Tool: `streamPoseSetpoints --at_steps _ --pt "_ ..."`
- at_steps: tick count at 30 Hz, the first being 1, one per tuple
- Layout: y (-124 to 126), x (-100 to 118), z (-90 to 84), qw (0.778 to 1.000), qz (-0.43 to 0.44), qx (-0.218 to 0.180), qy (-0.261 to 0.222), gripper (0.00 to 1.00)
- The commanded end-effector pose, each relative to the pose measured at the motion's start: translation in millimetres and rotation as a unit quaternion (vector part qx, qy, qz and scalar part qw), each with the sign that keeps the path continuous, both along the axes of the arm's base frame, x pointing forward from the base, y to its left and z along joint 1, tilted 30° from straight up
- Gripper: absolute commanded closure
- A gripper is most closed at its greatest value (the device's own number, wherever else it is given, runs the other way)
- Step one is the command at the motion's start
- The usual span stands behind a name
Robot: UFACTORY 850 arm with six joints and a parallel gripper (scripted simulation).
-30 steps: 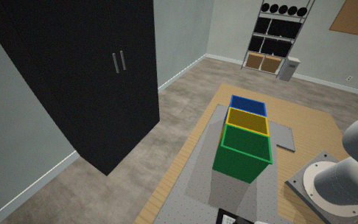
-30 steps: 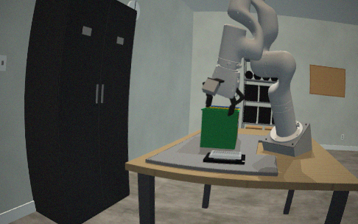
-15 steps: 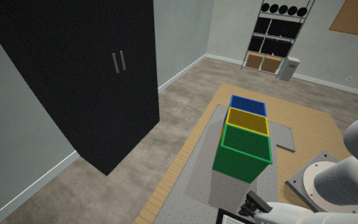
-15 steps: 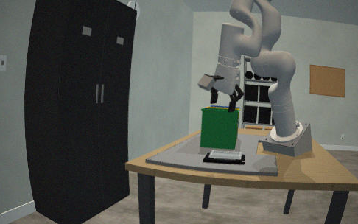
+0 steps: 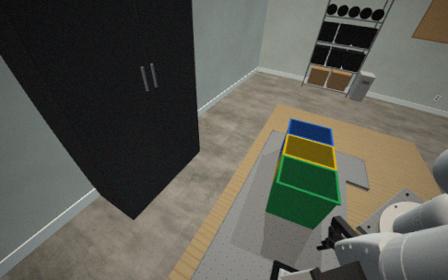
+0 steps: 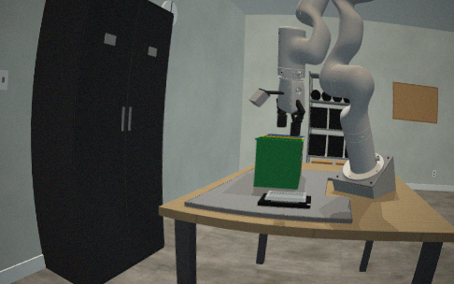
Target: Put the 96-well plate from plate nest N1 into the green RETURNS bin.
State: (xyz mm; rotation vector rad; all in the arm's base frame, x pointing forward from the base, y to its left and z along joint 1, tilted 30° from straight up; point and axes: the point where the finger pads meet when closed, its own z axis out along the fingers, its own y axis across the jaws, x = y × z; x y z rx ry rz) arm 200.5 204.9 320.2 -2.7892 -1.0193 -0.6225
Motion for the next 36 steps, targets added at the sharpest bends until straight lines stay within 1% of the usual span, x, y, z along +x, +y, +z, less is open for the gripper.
streamPoseSetpoints --at_steps 1,3,4,6,8,11,12,14,15,17,32,36 --pt "-7 -7 2.5 0.997 -0.049 0.042 0.04 0.0" --pt "-7 -7 2.5 0.994 -0.073 0.06 0.054 0.0" --pt "-9 -10 4.4 0.992 -0.085 0.069 0.06 0.0" --pt "-9 -10 4.4 0.992 -0.085 0.069 0.06 0.0" --pt "-9 -13 7.0 0.987 -0.108 0.088 0.073 0.0" --pt "-9 -13 7.0 0.979 -0.141 0.116 0.092 0.0" --pt "-9 -15 10.4 0.975 -0.153 0.126 0.098 0.0" --pt "-9 -15 10.4 0.968 -0.174 0.146 0.11 0.0" --pt "-7 -16 14.6 0.963 -0.184 0.156 0.116 0.0" --pt "-7 -16 14.6 0.955 -0.204 0.176 0.127 0.0" --pt "-7 -16 14.6 0.955 -0.204 0.176 0.127 0.0" --pt "-4 -15 8.8 0.955 -0.204 0.176 0.127 0.0"
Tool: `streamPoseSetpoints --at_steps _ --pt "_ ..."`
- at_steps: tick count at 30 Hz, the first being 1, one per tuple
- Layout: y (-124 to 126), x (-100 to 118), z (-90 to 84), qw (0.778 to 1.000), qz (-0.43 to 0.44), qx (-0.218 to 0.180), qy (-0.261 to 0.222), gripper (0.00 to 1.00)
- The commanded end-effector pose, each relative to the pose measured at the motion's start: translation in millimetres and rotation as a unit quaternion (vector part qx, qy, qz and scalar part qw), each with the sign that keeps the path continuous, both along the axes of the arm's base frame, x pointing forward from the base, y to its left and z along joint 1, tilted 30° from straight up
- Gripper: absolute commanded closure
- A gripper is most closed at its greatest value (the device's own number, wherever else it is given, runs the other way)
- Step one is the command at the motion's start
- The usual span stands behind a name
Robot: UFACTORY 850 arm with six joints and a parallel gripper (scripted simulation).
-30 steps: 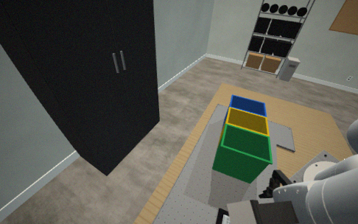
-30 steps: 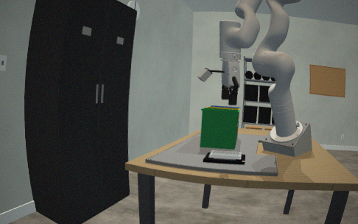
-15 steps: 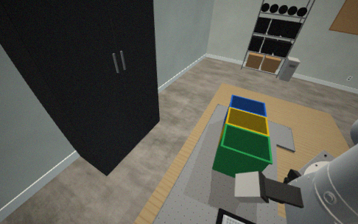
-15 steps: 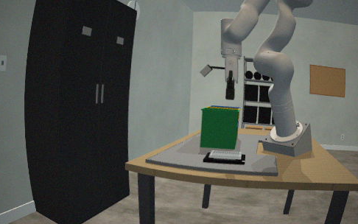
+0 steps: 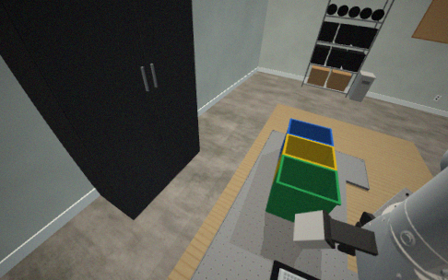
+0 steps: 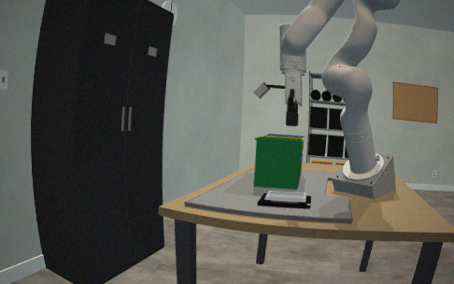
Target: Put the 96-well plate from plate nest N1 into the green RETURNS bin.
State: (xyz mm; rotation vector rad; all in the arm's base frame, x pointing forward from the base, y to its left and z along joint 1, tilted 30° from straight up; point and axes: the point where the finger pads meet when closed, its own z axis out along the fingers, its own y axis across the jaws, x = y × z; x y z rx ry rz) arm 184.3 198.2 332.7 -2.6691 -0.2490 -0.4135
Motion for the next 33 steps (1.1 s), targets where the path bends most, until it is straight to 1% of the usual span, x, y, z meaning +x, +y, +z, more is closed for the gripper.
streamPoseSetpoints --at_steps 1,4,33 --pt "3 2 -5.1 1.0 0.0 0.001 0.0 0.0" --pt "4 2 -6.5 1.0 0.0 0.001 0.0 0.0" --pt "23 13 -45.5 1.0 0.0 0.001 0.0 0.0"
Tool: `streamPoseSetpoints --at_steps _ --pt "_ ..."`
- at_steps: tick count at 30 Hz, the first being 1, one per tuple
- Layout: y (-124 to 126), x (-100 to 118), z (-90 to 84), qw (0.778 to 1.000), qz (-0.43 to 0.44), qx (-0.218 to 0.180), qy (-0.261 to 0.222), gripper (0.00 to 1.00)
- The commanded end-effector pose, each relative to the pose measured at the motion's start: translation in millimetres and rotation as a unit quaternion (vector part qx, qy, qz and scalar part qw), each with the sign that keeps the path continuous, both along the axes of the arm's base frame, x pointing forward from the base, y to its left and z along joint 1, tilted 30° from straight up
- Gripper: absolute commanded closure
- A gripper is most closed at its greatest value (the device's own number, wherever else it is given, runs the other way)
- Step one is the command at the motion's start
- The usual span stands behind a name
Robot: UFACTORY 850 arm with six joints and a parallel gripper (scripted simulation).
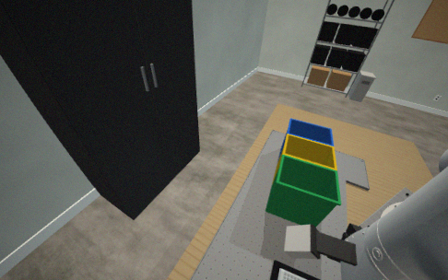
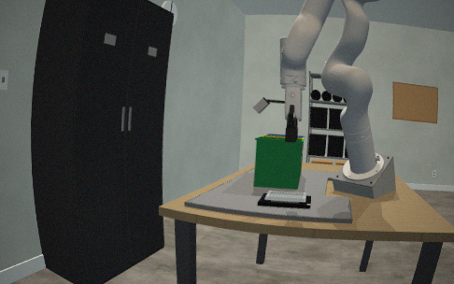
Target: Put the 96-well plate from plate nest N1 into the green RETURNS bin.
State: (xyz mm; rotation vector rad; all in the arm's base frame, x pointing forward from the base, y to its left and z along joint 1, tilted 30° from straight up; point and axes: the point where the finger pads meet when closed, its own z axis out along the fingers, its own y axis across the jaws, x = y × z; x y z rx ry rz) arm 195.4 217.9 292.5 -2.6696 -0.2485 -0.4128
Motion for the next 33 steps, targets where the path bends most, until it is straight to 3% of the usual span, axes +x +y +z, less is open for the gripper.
streamPoseSetpoints --at_steps 1,33 --pt "5 3 -6.8 1.0 0.0 0.001 0.0 0.0" --pt "25 14 -47.2 1.0 0.0 0.001 0.0 0.0"
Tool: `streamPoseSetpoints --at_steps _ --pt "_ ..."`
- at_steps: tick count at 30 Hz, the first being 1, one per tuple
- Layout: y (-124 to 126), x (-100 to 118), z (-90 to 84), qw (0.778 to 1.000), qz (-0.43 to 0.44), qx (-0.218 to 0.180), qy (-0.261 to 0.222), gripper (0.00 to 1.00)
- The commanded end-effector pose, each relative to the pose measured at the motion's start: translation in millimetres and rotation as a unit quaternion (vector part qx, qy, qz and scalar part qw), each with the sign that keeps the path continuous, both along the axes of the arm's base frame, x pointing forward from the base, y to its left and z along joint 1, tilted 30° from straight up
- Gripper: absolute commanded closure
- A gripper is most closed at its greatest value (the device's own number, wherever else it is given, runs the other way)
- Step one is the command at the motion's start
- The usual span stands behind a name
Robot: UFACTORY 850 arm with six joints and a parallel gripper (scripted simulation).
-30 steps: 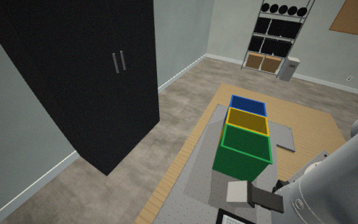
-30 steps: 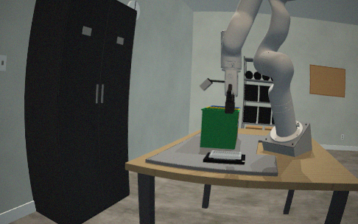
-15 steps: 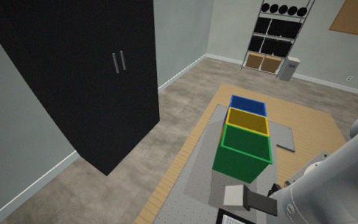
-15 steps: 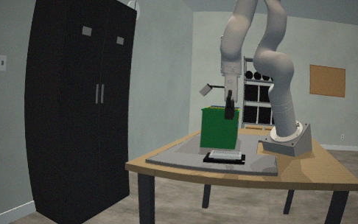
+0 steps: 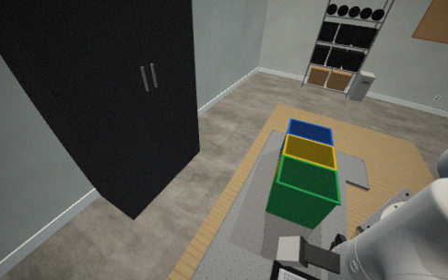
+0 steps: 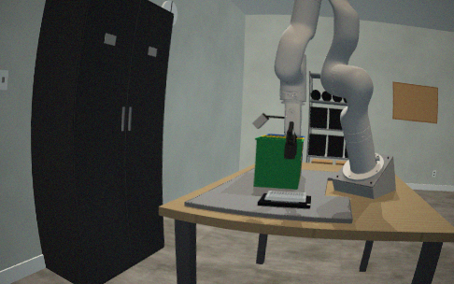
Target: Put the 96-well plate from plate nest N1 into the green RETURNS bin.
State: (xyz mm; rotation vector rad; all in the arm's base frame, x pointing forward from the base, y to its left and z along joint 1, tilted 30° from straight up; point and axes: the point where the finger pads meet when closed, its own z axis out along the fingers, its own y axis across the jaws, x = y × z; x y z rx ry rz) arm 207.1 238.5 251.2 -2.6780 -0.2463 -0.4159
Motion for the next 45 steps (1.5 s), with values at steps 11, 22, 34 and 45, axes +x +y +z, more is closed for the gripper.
streamPoseSetpoints --at_steps 11,22,34,45 --pt "11 6 -18.9 1.0 0.002 0.005 0.001 0.0" --pt "18 10 -33.4 1.0 0.002 0.005 0.001 0.0" --pt "26 15 -49.3 1.0 0.002 0.005 0.001 0.0" --pt "33 19 -62.3 1.0 0.002 0.005 0.001 0.0"
